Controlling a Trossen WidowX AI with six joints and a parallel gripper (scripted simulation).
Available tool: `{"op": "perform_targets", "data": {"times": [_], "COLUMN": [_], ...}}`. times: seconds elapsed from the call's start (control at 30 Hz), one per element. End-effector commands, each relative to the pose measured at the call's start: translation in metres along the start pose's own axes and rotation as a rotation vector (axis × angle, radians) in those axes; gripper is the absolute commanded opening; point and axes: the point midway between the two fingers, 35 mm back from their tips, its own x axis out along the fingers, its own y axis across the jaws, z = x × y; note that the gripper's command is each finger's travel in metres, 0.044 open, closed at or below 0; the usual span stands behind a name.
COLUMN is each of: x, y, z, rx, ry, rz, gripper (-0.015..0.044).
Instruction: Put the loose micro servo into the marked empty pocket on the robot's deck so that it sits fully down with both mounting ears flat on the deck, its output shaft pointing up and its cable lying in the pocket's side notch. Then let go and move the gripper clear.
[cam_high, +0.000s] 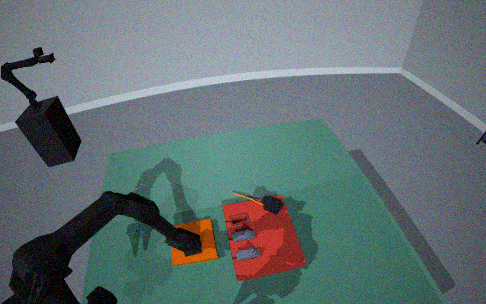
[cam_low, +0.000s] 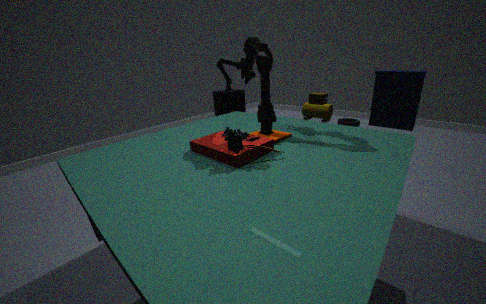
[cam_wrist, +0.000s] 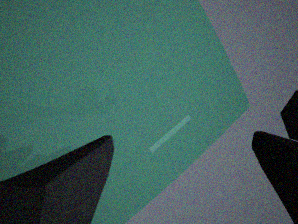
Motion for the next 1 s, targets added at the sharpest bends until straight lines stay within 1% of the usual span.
{"op": "perform_targets", "data": {"times": [0.0, 0.03, 0.13, 0.3, 0.43, 0.47, 0.57, 0.67, 0.8, 0.9, 0.97], "x": [0.0, 0.0, 0.004, 0.012, 0.02, 0.016, 0.019, 0.018, 0.013, 0.011, 0.009], "y": [0.0, 0.0, 0.003, 0.019, 0.045, 0.051, 0.069, 0.087, 0.107, 0.135, 0.152], "z": [0.001, 0.005, 0.024, 0.082, 0.146, 0.158, 0.186, 0.21, 0.235, 0.261, 0.272], "rx": [0.0, -0.007, -0.009, 0.003, 0.006, -0.026, -0.01, -0.052, -0.07, -0.046, -0.093], "ry": [-0.002, -0.009, -0.031, -0.08, -0.134, -0.157, -0.172, -0.181, -0.204, -0.21, -0.212], "rz": [0.001, -0.001, 0.014, 0.059, 0.126, 0.126, 0.167, 0.191, 0.196, 0.242, 0.261], "gripper": [0.0426, 0.044, 0.044, 0.044, 0.044, 0.044, 0.044, 0.044, 0.044, 0.044, 0.044]}}
